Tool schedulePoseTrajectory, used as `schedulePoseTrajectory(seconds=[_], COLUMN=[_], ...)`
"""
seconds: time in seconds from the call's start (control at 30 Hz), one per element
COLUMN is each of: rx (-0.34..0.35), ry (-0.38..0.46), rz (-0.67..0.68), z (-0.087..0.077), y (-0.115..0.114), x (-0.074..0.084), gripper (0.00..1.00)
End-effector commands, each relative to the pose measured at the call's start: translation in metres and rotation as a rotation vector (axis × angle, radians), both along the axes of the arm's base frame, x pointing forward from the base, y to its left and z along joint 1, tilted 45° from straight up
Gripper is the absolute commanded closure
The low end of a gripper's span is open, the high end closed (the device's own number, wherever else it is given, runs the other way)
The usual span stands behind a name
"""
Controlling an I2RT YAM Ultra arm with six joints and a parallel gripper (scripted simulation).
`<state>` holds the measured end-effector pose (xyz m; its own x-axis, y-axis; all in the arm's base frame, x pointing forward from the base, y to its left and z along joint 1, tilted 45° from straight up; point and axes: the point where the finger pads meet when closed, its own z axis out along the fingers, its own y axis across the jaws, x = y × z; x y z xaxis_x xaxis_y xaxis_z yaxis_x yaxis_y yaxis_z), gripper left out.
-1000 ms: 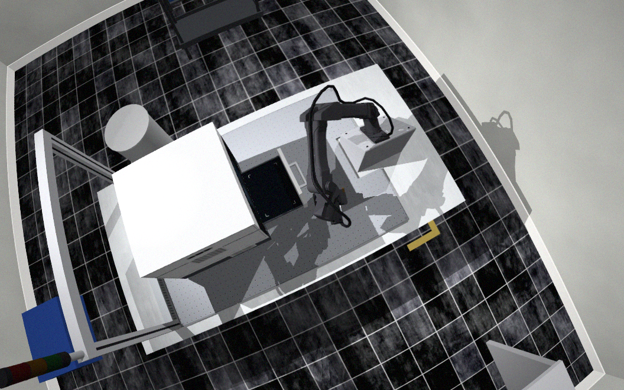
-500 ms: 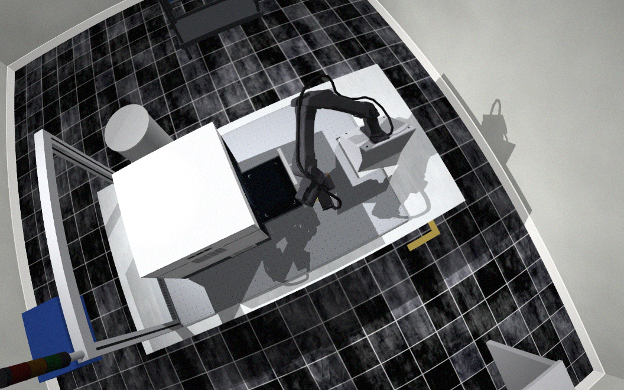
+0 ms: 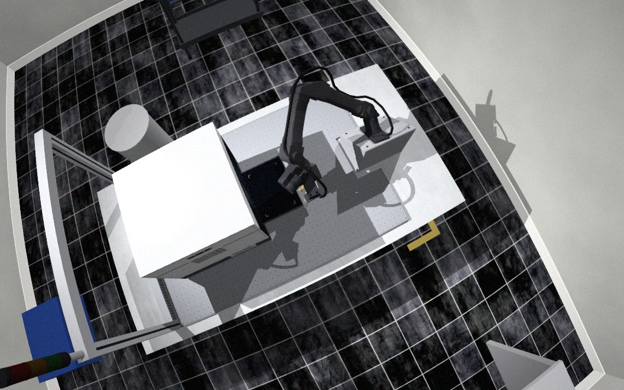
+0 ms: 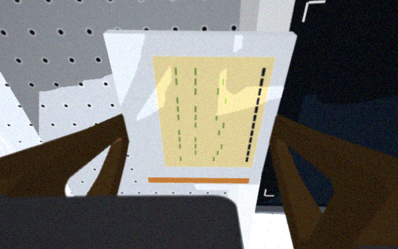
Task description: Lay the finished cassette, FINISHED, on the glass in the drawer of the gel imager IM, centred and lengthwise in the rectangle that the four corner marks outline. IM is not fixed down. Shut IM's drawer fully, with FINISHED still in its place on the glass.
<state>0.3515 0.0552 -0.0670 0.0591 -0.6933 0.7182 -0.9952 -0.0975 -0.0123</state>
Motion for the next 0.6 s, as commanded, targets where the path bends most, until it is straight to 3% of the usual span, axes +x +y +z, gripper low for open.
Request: schedulePoseTrajectory(seconds=[0.0, 0.1, 0.17, 0.43, 0.57], rx=[0.022, 0.036, 0.023, 0.016, 0.031], ry=[-0.025, -0.018, -0.016, -0.018, -0.013], rz=[0.051, 0.067, 0.049, 0.05, 0.067], z=[0.025, 0.027, 0.036, 0.062, 0.06], y=[0.004, 0.01, -0.005, -0.029, -0.02], x=[0.019, 0.019, 0.024, 0.042, 0.04], gripper=[1.0, 1.0, 1.0, 1.0, 1.0])
